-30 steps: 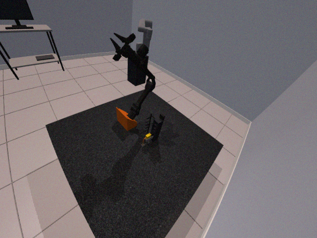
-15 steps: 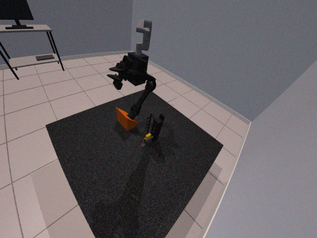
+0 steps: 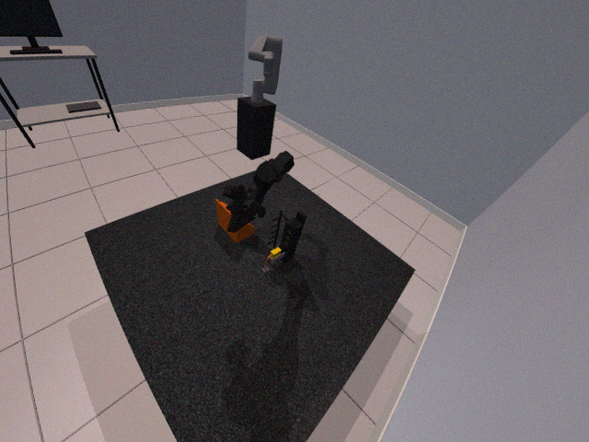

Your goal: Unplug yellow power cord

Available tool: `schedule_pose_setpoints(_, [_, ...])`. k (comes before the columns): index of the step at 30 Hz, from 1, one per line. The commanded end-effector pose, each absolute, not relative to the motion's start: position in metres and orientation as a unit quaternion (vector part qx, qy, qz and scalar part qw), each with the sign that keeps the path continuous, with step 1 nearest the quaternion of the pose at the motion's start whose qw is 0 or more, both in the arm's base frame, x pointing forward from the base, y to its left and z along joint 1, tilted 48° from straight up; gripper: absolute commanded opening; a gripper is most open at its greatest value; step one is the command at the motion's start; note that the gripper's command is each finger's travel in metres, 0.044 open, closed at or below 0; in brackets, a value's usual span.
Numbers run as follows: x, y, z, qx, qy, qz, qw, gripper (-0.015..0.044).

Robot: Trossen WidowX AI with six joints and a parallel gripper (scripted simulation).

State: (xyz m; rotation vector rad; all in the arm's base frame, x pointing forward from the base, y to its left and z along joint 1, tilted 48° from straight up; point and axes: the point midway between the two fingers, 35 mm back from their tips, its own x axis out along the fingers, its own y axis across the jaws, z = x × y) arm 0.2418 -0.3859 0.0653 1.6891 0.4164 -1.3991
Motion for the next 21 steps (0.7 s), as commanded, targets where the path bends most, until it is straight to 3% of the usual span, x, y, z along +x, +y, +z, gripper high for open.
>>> schedule_pose_setpoints(1, [0.261, -0.331, 0.035, 0.691, 0.277, -0.518, 0.421, 0.0160])
schedule_pose_setpoints(16, [0.276, -0.101, -0.003, 0.683, 0.625, -0.288, 0.245, 0.0160])
schedule_pose_setpoints(21, [0.274, -0.091, -0.002, 0.681, 0.637, -0.278, 0.232, 0.0160])
